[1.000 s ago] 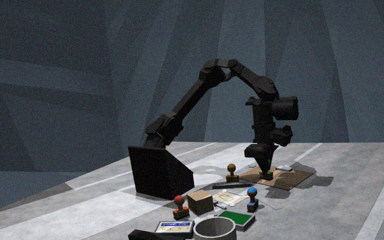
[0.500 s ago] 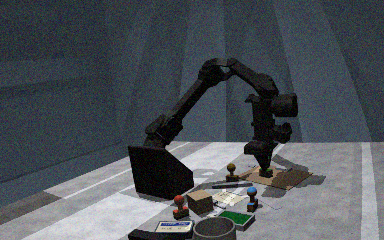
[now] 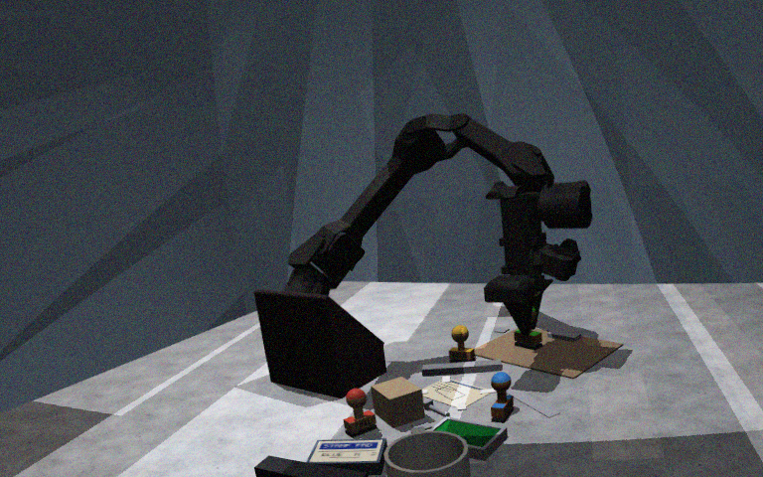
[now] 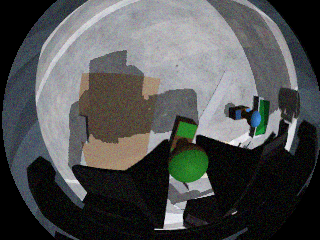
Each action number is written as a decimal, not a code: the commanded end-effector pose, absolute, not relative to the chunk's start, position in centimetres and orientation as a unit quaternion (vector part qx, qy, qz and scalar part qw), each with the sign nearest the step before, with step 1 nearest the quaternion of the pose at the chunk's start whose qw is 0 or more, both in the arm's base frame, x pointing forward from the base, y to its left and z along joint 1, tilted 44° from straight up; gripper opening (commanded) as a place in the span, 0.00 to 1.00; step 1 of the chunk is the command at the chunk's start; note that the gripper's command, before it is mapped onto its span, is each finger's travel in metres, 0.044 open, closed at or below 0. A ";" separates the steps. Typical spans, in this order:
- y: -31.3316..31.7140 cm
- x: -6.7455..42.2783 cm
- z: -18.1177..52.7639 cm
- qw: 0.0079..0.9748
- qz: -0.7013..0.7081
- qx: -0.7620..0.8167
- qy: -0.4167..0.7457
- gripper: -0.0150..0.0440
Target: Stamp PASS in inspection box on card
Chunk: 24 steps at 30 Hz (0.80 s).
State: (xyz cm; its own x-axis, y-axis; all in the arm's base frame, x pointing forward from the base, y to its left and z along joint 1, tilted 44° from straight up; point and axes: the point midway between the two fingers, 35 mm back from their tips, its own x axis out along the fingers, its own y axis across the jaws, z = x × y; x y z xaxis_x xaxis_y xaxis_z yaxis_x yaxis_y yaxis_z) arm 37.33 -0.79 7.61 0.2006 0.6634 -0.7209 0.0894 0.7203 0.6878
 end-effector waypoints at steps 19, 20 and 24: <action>-1.9 37.2 8.1 0.710 0.202 0.311 0.598 0.25; -2.3 37.2 7.7 0.710 0.201 0.310 0.599 0.25; -4.6 37.3 5.8 0.711 0.198 0.308 0.600 0.25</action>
